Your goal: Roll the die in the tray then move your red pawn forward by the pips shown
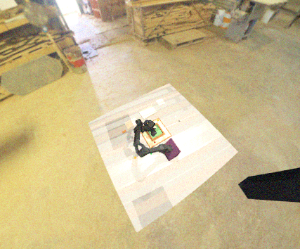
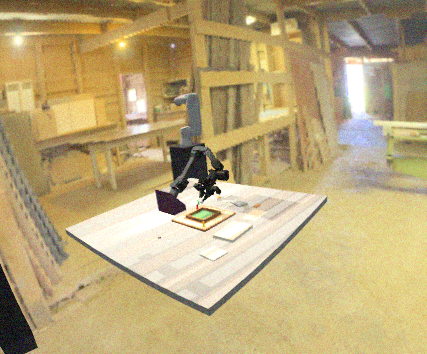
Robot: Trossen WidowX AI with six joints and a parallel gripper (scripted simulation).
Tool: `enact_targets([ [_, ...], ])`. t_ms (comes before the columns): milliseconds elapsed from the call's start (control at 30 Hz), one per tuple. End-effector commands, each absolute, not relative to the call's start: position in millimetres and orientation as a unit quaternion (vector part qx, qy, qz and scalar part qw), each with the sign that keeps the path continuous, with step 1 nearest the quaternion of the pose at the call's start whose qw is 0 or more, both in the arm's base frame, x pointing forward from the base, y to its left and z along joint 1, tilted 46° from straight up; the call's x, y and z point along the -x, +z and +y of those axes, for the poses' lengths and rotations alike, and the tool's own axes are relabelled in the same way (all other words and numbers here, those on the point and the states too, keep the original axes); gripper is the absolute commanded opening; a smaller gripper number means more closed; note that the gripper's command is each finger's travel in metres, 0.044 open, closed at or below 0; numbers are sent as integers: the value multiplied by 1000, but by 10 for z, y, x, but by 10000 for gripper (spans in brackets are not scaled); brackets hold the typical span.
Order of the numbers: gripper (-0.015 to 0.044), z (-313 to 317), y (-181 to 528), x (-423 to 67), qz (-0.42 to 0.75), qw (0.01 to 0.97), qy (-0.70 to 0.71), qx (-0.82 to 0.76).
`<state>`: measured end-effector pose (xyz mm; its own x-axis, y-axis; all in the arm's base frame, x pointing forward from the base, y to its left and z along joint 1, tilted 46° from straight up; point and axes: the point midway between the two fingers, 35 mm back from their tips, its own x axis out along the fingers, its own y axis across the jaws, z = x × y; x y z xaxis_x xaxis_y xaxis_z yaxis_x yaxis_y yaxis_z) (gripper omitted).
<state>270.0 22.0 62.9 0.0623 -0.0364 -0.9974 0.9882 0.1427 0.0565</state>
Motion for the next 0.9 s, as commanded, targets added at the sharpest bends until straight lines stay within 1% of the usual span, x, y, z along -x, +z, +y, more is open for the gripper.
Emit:
enact_targets([
  [0, 236, 204, 642, -2702, 509, 559, -458, -468],
  [133, 341, -54, 889, -2727, 506, 560, -461, -467],
  [267, 440, -71, 905, -2726, 506, 560, -461, -467],
  [333, 440, -67, 886, -2722, 514, 555, -458, -468],
  [367, 440, -56, 833, -2710, 535, 539, -449, -470],
  [500, 440, 30, 549, -2660, 658, 413, -351, -524],
  [567, 440, 49, 483, -2688, 687, 347, -283, -572],
  [633, 440, 37, 462, -2730, 692, 307, -234, -610],
  [867, 440, 34, 460, -2737, 692, 302, -228, -615],
])
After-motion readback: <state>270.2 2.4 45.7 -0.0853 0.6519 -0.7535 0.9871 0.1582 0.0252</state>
